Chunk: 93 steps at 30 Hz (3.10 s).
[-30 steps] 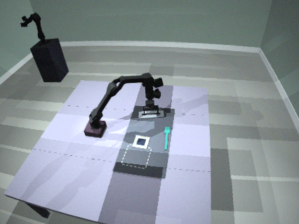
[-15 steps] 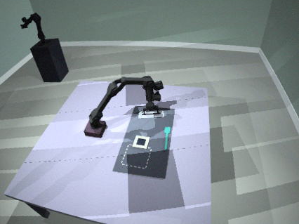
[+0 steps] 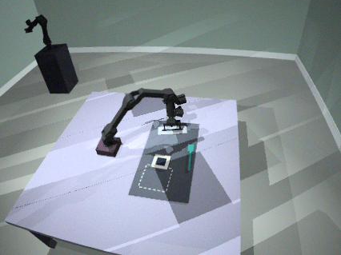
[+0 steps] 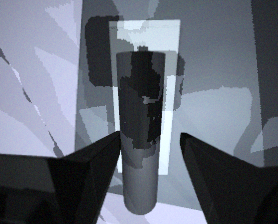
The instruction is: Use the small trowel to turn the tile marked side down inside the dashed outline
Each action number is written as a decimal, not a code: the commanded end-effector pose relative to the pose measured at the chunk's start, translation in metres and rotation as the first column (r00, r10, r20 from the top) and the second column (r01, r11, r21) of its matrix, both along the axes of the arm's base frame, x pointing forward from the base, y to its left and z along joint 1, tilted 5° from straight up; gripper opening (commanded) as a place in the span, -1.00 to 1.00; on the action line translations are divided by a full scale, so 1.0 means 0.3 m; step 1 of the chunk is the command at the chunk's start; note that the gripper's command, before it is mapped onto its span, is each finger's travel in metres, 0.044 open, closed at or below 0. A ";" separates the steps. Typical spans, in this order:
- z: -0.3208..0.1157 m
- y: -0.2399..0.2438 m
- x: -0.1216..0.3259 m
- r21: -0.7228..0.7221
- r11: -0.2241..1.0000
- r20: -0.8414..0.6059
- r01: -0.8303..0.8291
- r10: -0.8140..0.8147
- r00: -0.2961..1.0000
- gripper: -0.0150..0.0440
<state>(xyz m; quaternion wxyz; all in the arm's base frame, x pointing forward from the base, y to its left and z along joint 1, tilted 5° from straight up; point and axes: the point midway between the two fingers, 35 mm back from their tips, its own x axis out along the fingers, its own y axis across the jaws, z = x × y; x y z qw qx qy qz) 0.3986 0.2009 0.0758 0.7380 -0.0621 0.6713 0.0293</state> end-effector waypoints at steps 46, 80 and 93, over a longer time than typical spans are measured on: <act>-0.001 0.002 0.001 0.077 0.756 0.000 0.649 -0.651 0.759 -0.05; -0.001 0.002 0.001 0.118 0.367 -0.028 0.923 -0.928 0.372 0.42; 0.033 0.004 -0.003 0.119 0.363 -0.029 0.924 -0.929 0.369 0.42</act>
